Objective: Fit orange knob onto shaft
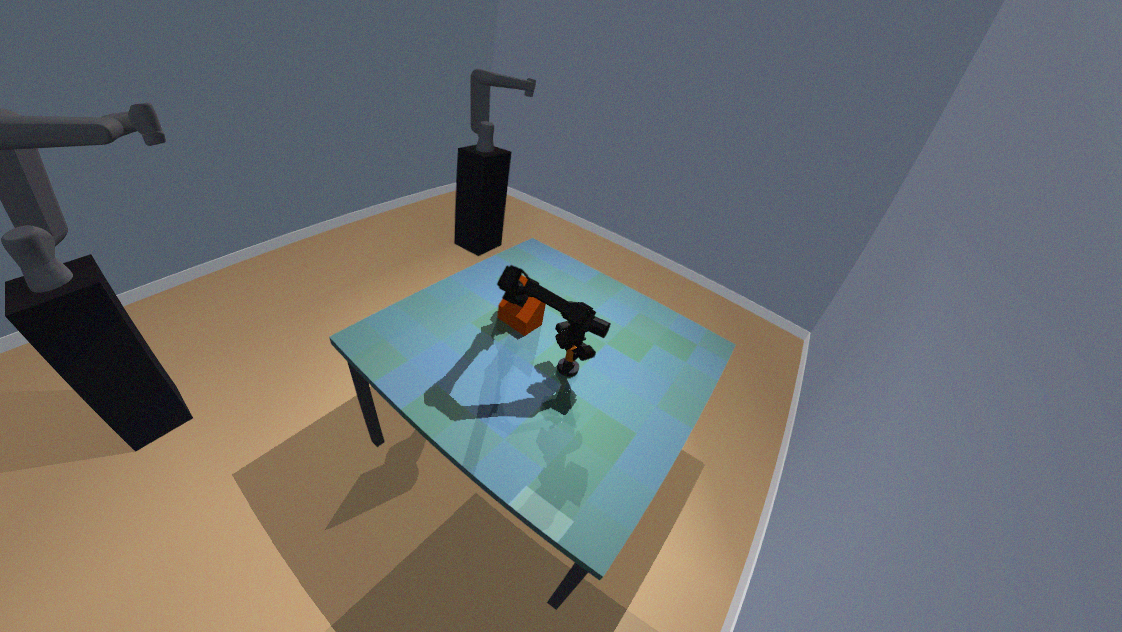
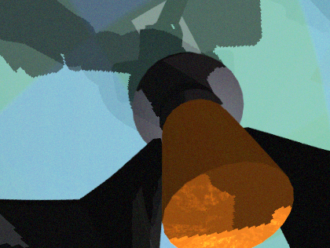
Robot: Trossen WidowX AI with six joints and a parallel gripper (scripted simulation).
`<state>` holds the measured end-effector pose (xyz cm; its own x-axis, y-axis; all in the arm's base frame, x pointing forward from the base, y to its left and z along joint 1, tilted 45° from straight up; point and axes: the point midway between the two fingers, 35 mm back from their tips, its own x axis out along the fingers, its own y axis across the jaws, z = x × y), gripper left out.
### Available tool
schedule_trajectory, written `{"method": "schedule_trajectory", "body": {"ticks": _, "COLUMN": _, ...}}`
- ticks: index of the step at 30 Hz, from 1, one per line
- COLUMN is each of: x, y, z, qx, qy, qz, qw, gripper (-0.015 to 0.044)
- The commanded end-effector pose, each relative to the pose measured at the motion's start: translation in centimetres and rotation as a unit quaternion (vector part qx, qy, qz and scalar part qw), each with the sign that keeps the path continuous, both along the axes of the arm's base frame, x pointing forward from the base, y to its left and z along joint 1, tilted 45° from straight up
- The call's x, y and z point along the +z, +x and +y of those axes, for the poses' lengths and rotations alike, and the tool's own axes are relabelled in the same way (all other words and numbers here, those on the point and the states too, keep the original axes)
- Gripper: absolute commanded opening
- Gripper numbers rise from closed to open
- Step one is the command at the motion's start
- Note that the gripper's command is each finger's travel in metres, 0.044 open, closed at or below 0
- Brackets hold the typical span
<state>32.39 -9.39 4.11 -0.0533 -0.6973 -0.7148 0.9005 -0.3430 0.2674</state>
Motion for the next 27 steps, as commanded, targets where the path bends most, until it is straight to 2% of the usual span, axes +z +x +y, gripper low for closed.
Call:
{"method": "schedule_trajectory", "body": {"ticks": 1, "x": 0.02, "y": 0.0, "z": -0.04, "qx": 0.0, "qy": -0.001, "qz": -0.001, "qw": 1.0, "gripper": 0.0}}
{"method": "schedule_trajectory", "body": {"ticks": 27, "x": -0.05, "y": -0.01, "z": -0.12, "qx": -0.018, "qy": -0.003, "qz": -0.018, "qw": 1.0, "gripper": 0.0}}
